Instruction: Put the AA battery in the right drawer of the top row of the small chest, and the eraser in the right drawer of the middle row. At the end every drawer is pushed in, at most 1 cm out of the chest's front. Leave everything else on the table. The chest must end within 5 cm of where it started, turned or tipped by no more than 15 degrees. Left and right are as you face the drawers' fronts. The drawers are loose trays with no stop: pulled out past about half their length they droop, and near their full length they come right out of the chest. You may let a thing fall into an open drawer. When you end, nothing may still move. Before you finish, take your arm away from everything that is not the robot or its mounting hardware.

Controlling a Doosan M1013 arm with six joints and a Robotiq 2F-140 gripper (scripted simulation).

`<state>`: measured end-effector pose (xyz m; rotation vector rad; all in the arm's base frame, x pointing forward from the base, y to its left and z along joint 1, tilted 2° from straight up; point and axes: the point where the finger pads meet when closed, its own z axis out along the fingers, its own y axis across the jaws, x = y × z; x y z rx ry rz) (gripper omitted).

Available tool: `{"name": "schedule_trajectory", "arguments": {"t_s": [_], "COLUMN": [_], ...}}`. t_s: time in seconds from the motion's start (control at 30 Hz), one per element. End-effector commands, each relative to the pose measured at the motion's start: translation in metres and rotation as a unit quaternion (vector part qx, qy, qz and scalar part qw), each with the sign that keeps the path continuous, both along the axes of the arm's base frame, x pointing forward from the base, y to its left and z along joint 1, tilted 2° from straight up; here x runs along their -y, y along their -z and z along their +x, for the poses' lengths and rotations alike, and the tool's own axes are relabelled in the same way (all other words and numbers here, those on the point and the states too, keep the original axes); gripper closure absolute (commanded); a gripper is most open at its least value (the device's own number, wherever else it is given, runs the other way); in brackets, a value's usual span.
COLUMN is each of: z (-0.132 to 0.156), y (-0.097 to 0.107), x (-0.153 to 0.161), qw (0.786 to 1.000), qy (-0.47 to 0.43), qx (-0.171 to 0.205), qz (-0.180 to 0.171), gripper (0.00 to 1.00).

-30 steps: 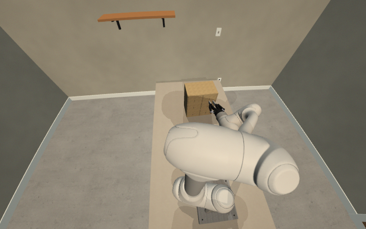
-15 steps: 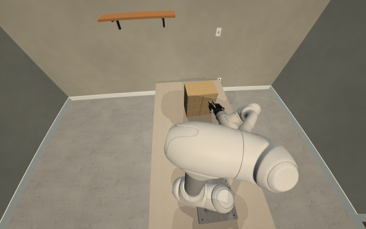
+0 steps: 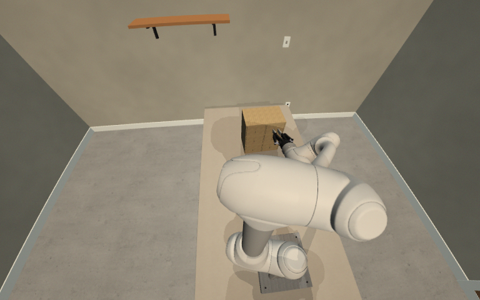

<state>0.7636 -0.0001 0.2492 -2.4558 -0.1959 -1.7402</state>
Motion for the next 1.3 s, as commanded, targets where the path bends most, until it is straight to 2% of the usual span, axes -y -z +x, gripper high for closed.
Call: {"name": "schedule_trajectory", "arguments": {"t_s": [0.0, 1.0, 1.03, 1.27], "z": [0.0048, 0.0075, 0.0075, 0.0075], "y": [-0.0002, -0.0002, -0.0002, -0.0002], "x": [-0.0008, -0.0013, -0.0013, -0.0013], "qw": [1.0, 1.0, 1.0, 1.0], "qy": [0.0, 0.0, 0.0, 0.0], "qx": [0.0, 0.0, 0.0, 0.0], "qz": [0.0, 0.0, 0.0, 0.0], "gripper": [0.8, 0.8, 0.92, 0.92]}}
